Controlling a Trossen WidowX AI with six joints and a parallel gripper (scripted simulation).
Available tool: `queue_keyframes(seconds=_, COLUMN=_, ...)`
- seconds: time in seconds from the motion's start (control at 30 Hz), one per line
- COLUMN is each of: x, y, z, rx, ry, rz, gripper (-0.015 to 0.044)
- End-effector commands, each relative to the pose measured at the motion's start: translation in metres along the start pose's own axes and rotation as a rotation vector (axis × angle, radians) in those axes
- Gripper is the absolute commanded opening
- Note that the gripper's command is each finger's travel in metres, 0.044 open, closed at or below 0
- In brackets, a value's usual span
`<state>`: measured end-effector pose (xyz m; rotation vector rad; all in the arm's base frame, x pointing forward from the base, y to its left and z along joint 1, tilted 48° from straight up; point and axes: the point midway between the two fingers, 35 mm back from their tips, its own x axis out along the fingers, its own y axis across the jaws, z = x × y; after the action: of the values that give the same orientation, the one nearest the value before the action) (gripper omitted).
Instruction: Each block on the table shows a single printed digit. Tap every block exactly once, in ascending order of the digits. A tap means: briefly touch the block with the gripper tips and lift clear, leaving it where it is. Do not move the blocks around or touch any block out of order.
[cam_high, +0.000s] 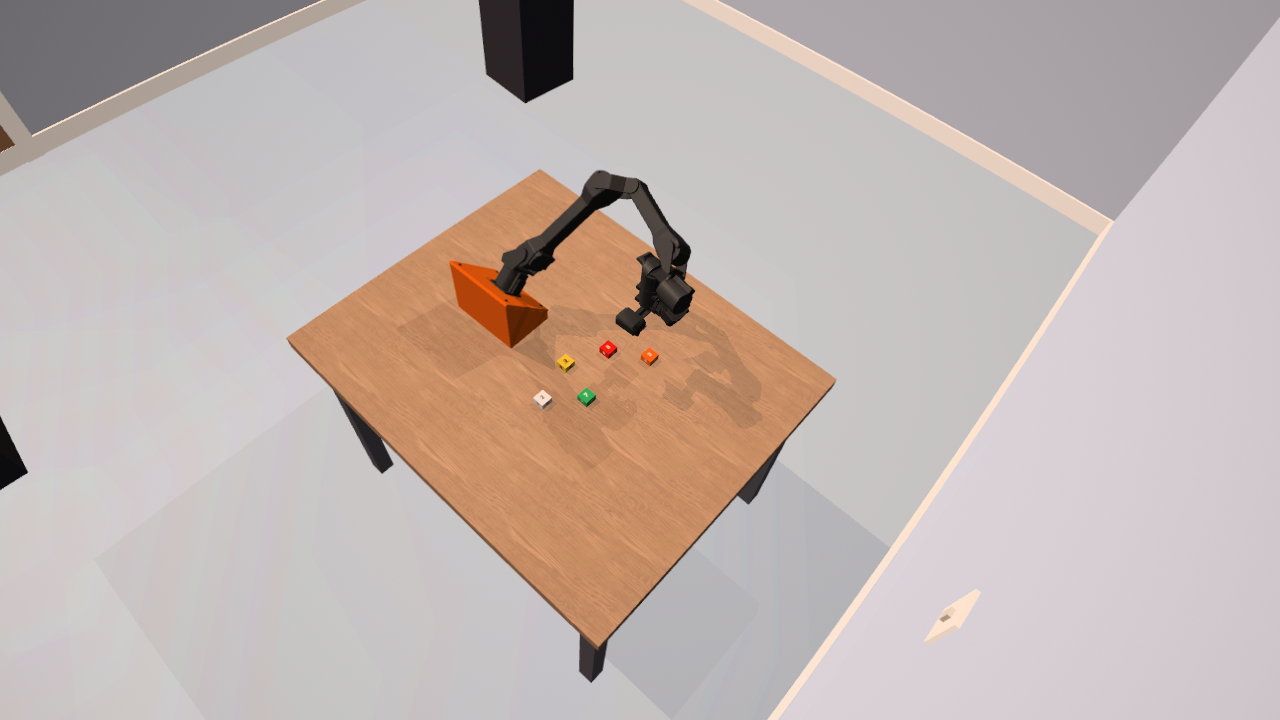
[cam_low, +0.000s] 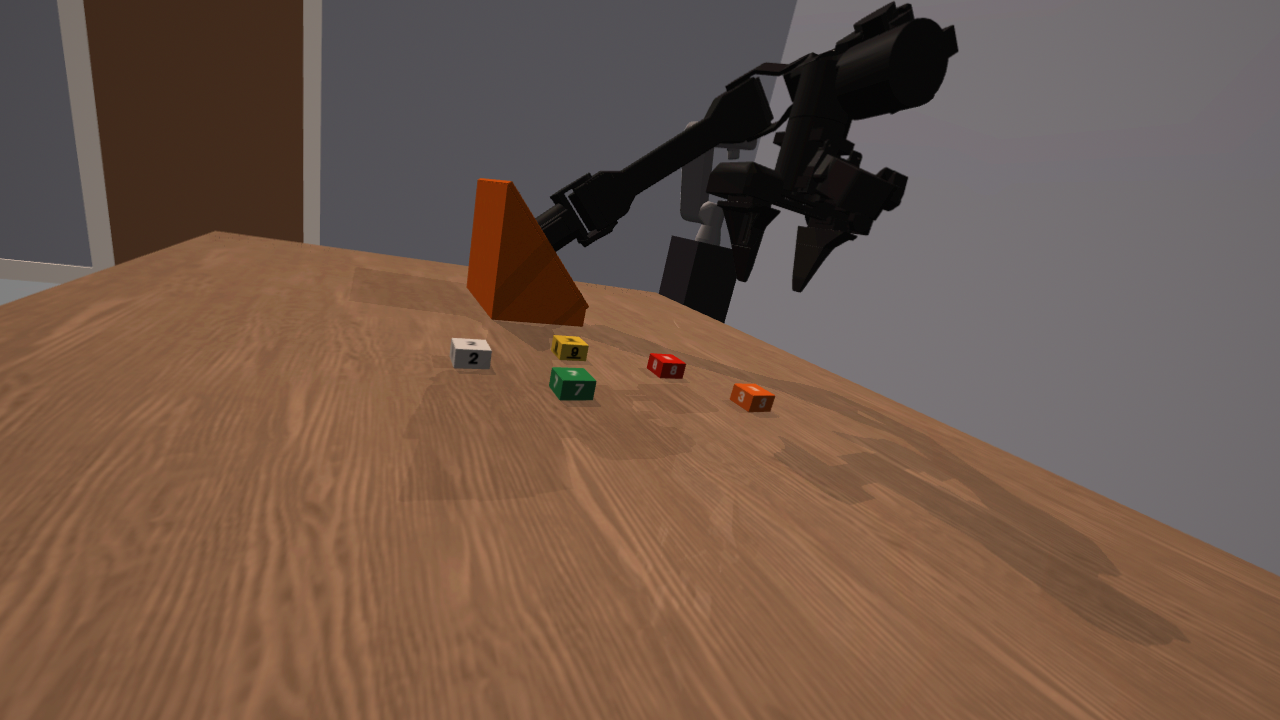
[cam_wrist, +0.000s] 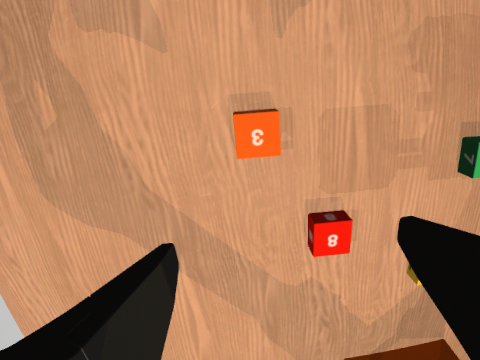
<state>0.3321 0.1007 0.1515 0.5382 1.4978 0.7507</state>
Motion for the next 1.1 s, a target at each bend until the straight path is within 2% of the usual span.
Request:
queue_keyframes(seconds=0.0, x=0.003, y=0.006, z=0.01, rx=0.028, ry=0.01, rz=0.008, gripper=0.04)
queue_keyframes(seconds=0.67, x=0.003, y=0.004, z=0.01, rx=0.028, ry=0.01, rz=0.007, gripper=0.04)
queue_keyframes(seconds=0.77, x=0.002, y=-0.029, z=0.014, rx=0.026, ry=0.006, rz=-0.007, gripper=0.04)
queue_keyframes(seconds=1.07, x=0.002, y=-0.183, z=-0.008, rx=0.025, ry=0.01, rz=-0.014, gripper=0.04)
